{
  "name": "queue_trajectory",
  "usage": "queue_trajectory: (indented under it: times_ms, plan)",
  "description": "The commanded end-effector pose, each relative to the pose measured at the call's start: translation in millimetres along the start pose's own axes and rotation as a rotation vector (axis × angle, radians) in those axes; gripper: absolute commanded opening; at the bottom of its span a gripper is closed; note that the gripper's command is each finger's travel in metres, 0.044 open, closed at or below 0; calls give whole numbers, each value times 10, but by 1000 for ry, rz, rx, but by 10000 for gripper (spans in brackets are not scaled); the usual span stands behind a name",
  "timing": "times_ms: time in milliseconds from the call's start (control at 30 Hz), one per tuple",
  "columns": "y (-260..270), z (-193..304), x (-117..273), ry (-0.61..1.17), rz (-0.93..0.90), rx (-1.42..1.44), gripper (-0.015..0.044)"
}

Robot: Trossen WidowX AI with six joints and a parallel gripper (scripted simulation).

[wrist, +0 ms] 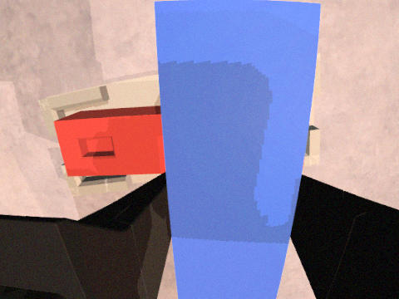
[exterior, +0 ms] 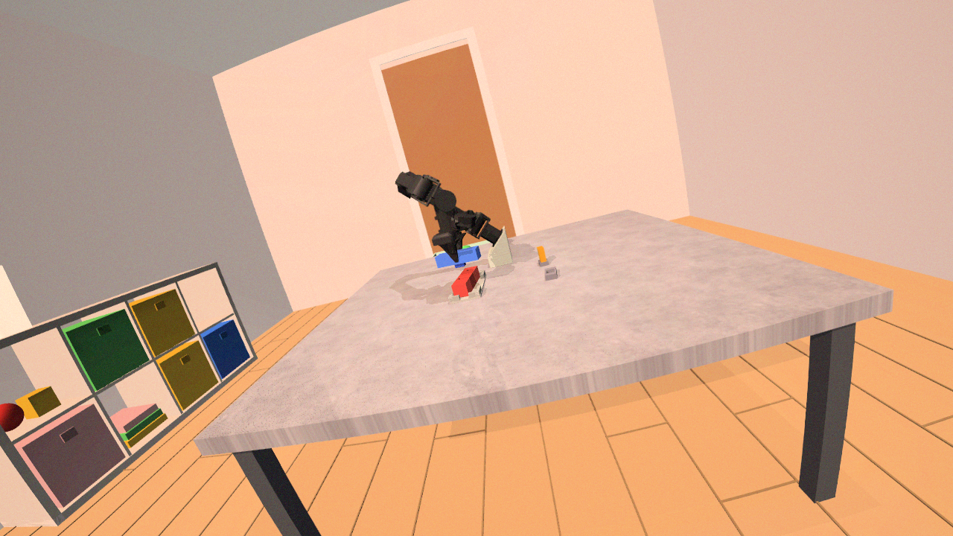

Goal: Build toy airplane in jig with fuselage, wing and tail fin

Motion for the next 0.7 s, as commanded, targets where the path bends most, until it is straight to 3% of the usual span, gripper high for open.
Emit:
queue_trajectory:
  times_ms: [0, 200, 667]
  plan:
    - [16, 18, -15, 5, 2, 21, 53]
    - [16, 18, -15, 5, 2, 21, 195]
    - [16, 18, -26, 5, 2, 21, 195]
Point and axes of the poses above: the point midway between the two fingers, 35 mm back from their tips, its own x axis back along the fingers, its own y axis across the jaws, z = x × y, the point moved 10 cm from there along x, back along the fingers, and after that the axes turned 8 degrees about -x, right-handed, at the moved point
